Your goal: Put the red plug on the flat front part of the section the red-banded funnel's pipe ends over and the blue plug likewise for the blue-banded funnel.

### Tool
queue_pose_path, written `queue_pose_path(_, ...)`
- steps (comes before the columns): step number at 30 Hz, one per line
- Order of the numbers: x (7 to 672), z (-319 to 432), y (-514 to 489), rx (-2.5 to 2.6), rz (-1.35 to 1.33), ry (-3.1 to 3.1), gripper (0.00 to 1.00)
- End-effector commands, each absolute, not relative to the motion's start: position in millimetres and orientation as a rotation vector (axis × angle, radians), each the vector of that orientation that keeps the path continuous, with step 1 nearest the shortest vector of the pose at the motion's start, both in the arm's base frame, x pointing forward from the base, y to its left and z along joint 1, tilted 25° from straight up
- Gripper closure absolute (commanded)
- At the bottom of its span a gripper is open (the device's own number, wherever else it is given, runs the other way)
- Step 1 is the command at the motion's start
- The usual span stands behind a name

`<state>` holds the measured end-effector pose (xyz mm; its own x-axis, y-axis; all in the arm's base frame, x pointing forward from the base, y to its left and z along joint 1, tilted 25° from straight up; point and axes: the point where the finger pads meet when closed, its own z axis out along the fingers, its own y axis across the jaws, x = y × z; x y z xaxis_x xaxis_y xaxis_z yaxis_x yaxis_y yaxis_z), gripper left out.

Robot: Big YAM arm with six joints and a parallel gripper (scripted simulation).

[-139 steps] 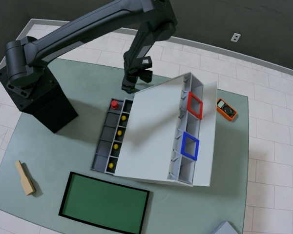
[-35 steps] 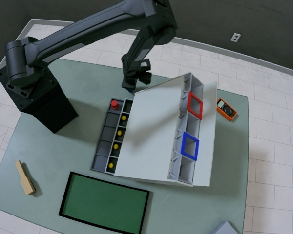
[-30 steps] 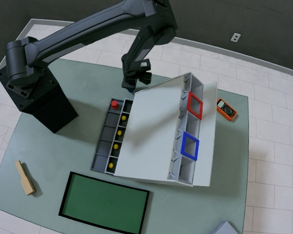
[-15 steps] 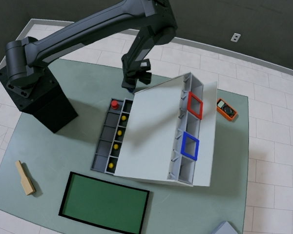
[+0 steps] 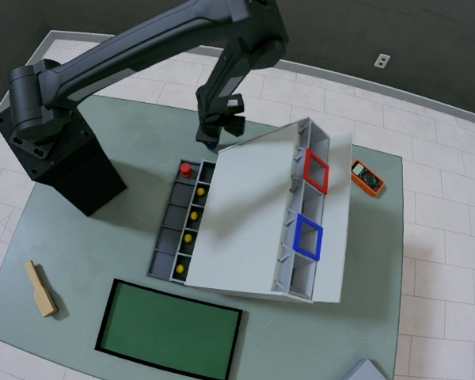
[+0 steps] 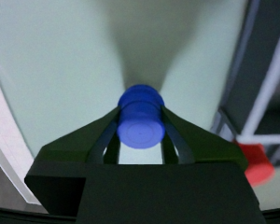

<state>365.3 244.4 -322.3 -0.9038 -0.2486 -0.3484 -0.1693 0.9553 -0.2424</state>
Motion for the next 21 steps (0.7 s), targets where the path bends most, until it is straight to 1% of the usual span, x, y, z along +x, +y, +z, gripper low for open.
queue_pose_path(1, 354.8, -290.0, 259.4, -0.308, -0.275, 2.713, 1.0)
queue_pose_path(10, 328.3, -225.6, 272.8, -0.308, -0.275, 2.713, 1.0)
queue_pose_path(21, 329.8, -226.3, 273.8, -0.281, -0.292, 2.729, 1.0)
